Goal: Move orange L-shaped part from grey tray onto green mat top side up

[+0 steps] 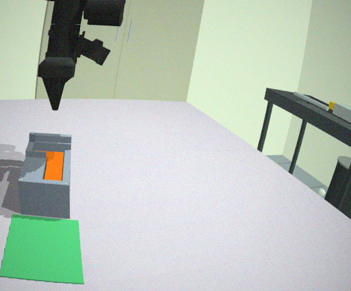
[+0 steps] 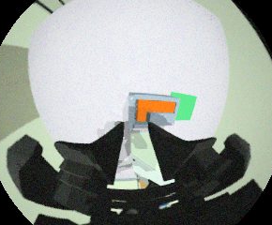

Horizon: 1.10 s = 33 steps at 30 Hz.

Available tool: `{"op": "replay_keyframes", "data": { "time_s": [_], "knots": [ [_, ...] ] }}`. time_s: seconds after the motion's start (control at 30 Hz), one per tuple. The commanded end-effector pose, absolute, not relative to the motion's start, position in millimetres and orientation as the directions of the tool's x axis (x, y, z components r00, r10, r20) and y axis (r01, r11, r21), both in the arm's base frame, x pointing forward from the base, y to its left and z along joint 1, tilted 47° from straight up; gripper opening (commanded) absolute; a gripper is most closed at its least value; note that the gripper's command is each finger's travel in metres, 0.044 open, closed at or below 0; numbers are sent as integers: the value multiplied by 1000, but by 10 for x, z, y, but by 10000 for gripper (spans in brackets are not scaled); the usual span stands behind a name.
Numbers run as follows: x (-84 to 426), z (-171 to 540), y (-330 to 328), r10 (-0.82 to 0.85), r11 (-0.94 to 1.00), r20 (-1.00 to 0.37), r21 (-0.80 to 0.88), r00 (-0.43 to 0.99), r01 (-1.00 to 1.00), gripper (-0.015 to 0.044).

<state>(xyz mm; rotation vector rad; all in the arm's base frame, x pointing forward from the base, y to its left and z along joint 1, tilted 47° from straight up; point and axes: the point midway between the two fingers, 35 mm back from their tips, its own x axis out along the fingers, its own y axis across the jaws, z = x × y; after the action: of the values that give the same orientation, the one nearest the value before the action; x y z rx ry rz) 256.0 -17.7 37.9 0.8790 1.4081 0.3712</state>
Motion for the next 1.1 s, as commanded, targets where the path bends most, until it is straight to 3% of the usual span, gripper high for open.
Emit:
{"op": "replay_keyframes", "data": {
  "time_s": [0.0,0.2,1.07],
  "knots": [
    [2556,293,-58,711,634,-684,723,162,275,180],
    [2637,-96,374,714,630,-681,727,162,273,180],
    [2686,-309,601,715,629,-680,728,162,274,180]
  ]
}}
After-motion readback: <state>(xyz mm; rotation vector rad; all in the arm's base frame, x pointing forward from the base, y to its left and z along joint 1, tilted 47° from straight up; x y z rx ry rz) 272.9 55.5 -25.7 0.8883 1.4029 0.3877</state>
